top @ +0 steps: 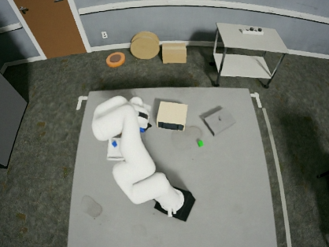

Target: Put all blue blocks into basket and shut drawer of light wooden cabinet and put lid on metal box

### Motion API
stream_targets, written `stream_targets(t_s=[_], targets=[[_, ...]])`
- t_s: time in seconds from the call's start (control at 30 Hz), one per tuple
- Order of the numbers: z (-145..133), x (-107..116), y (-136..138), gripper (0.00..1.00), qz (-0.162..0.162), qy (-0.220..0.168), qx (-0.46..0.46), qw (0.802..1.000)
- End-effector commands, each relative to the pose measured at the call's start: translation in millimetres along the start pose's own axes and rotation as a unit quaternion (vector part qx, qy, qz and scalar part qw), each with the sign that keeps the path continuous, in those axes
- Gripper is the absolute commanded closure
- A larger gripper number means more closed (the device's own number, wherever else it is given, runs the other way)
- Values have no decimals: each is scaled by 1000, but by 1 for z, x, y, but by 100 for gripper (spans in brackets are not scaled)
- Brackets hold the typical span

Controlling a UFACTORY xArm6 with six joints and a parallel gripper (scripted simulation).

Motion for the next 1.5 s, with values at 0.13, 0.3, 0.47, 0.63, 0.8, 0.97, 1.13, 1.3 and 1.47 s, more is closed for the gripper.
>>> stream_targets(t_s=[0.13, 0.3, 0.47, 0.63, 0.8, 0.97, 1.13, 1.3, 1.47], targets=[[1, -9, -1, 45, 1, 2, 0, 1000], [1, -14, -1, 45, 1, 2, 0, 1000], [1, -17, -1, 45, 1, 2, 0, 1000], [1, -21, -1, 45, 1, 2, 0, 1000], [1, -22, -1, 45, 1, 2, 0, 1000], [1, -23, -1, 45, 1, 2, 0, 1000], [1, -23, -1, 45, 1, 2, 0, 1000], [1, -23, -1, 45, 1, 2, 0, 1000], [1, -23, -1, 45, 1, 2, 0, 1000]])
Point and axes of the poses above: the point where the finger pads meet when closed, its own x axis back along the fingers, its own y axis across the jaws, z = x × y, the point moved 2 cm from there along x, back along the fingers, and after that the axes turned 7 degrees about x, right-handed, at the moved point
